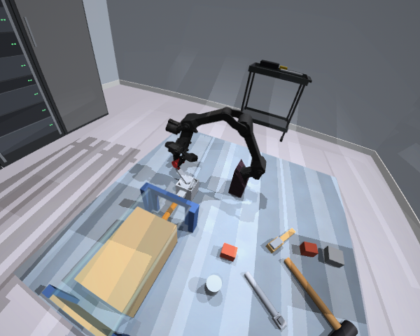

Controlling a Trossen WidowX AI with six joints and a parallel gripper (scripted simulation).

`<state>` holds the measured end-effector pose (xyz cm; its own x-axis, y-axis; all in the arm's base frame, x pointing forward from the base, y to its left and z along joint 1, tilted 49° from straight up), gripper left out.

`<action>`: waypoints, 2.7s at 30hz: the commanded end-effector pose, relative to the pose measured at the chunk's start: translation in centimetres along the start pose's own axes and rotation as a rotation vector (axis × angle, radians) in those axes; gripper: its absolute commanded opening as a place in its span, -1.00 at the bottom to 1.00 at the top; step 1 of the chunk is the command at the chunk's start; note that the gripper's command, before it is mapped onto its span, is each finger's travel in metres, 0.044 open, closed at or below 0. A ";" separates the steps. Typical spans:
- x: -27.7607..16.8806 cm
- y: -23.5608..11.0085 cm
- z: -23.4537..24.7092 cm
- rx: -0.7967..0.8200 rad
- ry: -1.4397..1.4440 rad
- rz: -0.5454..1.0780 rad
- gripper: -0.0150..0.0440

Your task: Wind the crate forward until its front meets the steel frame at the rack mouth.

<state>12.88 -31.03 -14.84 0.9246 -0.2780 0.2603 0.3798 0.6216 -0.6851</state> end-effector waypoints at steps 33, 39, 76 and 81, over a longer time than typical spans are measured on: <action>4.3 2.3 -0.7 0.002 -0.016 -0.015 -0.49; 4.9 2.5 -0.6 0.003 -0.016 -0.016 -0.49; 8.7 4.2 1.0 0.006 -0.017 -0.018 -0.49; 9.1 4.3 1.3 0.007 -0.017 -0.018 -0.49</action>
<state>20.99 -30.89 -15.00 0.9243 -0.2878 0.2508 0.3785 0.6058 -0.6998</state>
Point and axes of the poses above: the point midway between the two fingers, 35 mm back from their tips, its own y axis out along the fingers, its own z axis across the jaws, x = y × z, the point moved 9 cm from there along -y, back along the fingers, and after that the axes turned 9 degrees about -y, right-handed, at the moved point
